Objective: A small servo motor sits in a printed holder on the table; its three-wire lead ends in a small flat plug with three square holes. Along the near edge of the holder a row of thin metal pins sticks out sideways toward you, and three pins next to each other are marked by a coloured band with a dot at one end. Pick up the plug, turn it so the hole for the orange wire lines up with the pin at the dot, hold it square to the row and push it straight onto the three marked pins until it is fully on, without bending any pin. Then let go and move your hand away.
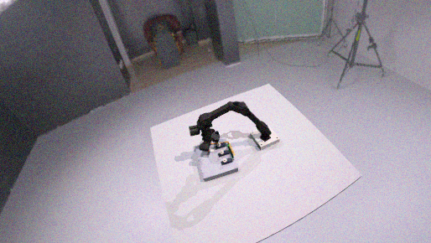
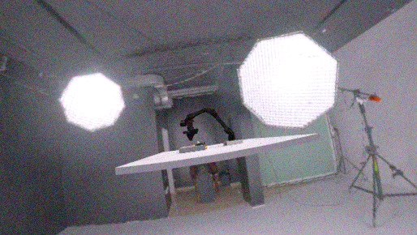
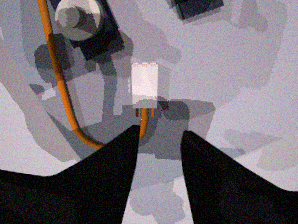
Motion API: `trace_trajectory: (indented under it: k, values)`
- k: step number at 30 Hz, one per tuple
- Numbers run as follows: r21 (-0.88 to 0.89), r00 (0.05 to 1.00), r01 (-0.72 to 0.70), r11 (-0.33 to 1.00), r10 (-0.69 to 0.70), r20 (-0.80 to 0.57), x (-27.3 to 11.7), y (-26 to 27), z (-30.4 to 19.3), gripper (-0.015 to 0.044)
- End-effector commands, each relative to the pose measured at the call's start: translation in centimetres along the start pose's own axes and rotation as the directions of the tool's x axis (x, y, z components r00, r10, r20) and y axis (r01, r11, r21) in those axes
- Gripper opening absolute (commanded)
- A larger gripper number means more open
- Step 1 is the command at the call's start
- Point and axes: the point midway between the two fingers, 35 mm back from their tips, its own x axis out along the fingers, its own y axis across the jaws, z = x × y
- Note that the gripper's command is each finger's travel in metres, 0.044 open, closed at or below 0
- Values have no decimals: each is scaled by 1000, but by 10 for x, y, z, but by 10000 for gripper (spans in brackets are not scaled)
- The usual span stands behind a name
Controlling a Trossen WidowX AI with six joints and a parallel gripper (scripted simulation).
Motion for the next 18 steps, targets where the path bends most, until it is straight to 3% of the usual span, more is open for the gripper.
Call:
trace_trajectory:
  k: [1, 18]
  values:
    - [-107, 997, -30, 994, 37, 64, 11, 8, 0, 115]
    - [-112, 997, -31, 993, 38, 66, 37, 9, 2, 115]
